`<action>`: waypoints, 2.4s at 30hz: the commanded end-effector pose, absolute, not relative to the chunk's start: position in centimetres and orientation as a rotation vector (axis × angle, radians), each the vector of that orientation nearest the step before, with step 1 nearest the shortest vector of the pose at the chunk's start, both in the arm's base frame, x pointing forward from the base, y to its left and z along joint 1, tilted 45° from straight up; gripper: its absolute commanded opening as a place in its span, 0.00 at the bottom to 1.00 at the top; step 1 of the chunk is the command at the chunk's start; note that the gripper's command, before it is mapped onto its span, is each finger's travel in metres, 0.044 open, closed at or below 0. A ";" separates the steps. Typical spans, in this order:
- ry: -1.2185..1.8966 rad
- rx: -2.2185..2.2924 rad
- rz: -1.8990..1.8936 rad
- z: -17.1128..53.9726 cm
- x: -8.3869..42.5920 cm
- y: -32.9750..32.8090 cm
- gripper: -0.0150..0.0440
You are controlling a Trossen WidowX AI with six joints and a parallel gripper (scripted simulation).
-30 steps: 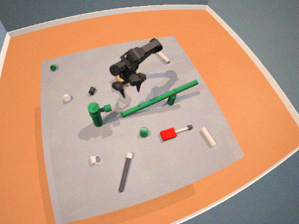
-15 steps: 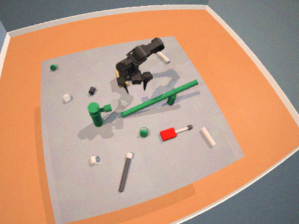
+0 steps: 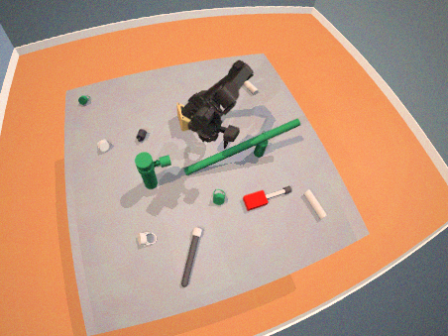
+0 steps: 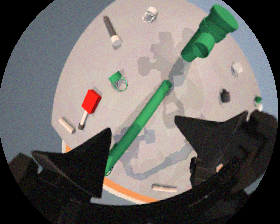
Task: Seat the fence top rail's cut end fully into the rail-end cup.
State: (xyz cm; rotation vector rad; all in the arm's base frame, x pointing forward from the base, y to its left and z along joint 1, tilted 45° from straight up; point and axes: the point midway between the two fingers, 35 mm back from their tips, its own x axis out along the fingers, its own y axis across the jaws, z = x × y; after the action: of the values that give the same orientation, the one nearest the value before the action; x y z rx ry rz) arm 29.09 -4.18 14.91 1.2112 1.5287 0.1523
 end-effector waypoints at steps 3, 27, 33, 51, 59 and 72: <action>1.858 1.576 -0.610 12.8 28.6 1.0 1.00; 1.858 1.577 -0.609 10.5 28.3 3.3 1.00; 1.858 1.577 -0.608 10.0 28.2 3.9 1.00; 1.857 1.577 -0.609 8.0 28.1 5.8 1.00; 1.857 1.577 -0.608 7.1 28.0 6.7 1.00; 1.858 1.578 -0.607 5.6 27.7 8.2 1.00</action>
State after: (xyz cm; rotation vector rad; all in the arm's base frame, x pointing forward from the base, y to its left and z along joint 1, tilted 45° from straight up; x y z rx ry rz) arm 27.78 7.79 6.00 1.5721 1.8555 -0.6052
